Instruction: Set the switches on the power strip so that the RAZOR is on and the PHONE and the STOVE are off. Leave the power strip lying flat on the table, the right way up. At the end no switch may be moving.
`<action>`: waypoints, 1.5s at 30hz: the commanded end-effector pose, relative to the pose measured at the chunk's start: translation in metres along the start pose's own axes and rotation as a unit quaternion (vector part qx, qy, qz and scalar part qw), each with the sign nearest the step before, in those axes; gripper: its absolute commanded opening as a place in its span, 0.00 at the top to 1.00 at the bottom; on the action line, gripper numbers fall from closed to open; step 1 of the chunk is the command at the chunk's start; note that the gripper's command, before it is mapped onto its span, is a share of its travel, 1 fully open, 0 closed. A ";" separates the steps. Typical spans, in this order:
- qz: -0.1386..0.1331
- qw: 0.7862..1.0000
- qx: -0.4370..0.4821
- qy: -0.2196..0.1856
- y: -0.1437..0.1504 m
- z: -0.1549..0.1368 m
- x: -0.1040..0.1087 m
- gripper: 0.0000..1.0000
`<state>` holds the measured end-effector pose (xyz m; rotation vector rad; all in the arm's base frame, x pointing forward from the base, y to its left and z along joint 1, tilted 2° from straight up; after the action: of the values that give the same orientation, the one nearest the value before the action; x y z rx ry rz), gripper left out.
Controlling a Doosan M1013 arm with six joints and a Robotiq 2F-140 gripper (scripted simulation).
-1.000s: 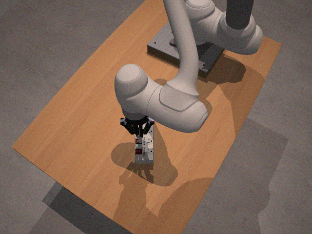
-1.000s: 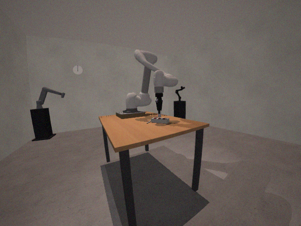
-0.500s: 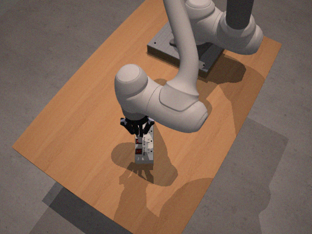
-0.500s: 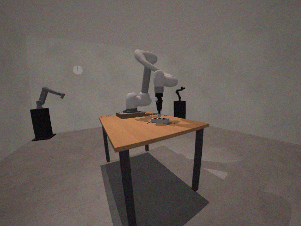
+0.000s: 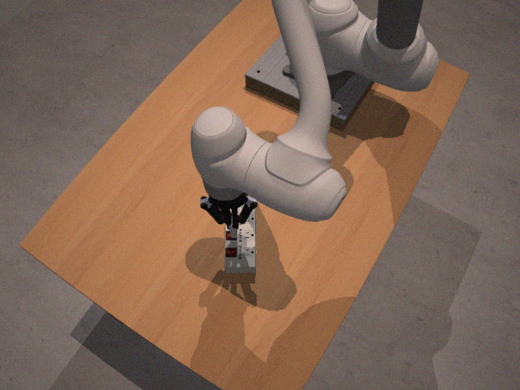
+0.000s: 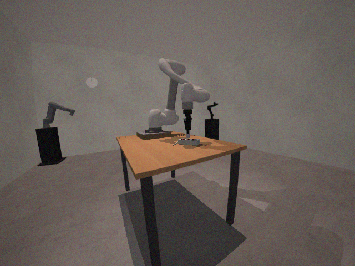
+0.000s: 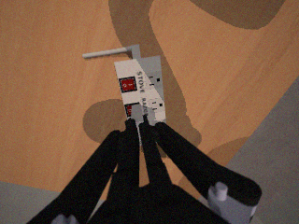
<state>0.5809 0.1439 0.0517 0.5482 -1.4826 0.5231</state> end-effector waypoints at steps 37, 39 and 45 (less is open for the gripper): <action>-0.001 1.000 -0.001 0.000 0.003 -0.001 -0.016 1.00; -0.001 1.000 -0.001 0.000 0.003 -0.001 -0.016 1.00; -0.001 1.000 -0.001 0.000 0.003 -0.001 -0.016 1.00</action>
<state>0.5809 0.1442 0.0398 0.5481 -1.4833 0.5229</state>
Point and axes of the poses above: the point where the finger pads meet when closed, its own x axis back along the fingers, its own y axis across the jaws, z = x × y, the point moved 3 cm from there along x, back along the fingers
